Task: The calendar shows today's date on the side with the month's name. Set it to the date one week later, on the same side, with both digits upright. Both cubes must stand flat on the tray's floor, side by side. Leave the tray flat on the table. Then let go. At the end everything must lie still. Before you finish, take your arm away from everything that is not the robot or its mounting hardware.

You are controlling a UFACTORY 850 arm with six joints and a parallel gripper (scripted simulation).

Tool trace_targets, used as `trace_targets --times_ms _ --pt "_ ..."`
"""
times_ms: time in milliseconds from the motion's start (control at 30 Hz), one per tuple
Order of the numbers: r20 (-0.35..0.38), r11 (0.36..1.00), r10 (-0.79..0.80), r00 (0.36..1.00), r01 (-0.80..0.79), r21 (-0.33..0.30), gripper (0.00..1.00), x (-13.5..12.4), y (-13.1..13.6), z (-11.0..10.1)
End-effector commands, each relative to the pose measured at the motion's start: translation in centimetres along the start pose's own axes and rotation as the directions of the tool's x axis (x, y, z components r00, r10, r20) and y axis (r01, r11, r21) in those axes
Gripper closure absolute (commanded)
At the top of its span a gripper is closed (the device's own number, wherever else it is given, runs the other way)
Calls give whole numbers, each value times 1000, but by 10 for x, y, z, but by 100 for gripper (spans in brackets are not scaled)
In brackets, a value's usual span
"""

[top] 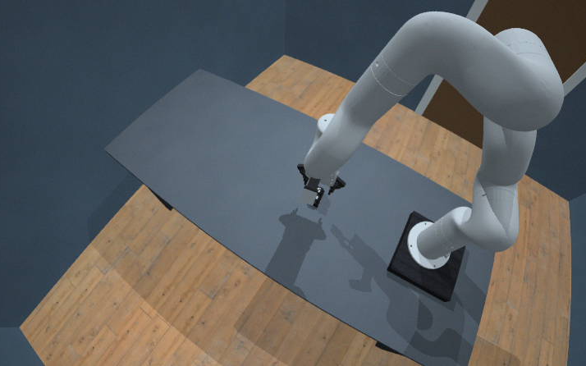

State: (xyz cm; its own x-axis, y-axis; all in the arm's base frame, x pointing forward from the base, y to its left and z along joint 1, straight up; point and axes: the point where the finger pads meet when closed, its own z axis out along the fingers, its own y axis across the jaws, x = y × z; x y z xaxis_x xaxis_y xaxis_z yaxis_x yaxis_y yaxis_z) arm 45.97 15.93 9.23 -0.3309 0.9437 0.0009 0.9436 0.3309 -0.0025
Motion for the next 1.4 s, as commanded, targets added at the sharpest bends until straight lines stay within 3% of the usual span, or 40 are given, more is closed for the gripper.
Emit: trace_targets --times_ms 0,600,1033,1367 --pt "0 1000 0 1000 0 -2 0 0 1 -1" --pt "0 1000 0 1000 0 -2 0 0 1 -12" --pt "0 1000 0 1000 0 -2 0 0 1 -62" --pt "0 1000 0 1000 0 -2 0 0 1 -70"
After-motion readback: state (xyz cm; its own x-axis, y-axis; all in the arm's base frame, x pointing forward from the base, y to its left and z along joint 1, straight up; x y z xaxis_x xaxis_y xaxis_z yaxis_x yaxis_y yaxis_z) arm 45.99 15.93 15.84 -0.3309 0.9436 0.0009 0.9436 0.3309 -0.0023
